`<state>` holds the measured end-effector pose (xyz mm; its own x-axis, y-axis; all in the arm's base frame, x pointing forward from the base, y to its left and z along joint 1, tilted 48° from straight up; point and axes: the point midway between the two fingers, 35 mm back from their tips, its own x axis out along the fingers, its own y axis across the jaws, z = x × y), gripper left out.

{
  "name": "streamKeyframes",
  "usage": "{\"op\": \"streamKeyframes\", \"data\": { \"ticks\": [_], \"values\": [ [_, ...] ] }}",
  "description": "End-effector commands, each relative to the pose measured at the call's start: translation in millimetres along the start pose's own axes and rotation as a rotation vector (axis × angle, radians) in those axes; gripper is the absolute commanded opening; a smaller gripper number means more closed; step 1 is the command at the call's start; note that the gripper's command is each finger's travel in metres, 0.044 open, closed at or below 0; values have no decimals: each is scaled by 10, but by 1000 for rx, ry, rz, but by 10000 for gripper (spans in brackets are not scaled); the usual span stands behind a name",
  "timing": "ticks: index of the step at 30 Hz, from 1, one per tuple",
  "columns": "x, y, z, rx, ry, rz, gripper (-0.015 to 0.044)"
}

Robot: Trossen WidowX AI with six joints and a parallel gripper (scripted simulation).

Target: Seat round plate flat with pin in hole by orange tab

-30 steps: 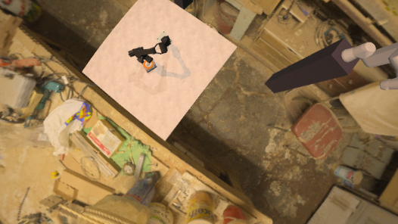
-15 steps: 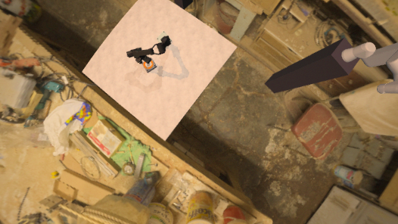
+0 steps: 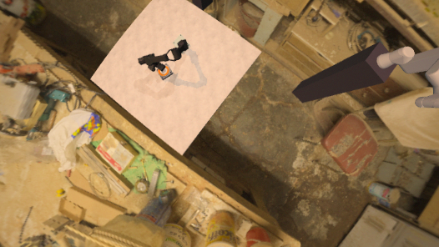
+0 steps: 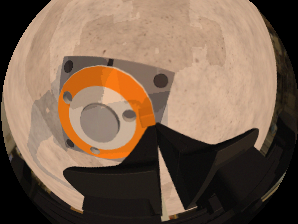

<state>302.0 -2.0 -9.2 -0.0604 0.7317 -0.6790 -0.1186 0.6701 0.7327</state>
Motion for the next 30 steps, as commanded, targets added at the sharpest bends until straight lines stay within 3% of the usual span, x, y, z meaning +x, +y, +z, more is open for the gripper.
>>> {"op": "streamKeyframes", "data": {
  "ticks": [1,30],
  "values": [
    [-20,-2,67,-3,-8,-1,0],
    [-51,115,428,-4,-9,0,0]
  ]
}}
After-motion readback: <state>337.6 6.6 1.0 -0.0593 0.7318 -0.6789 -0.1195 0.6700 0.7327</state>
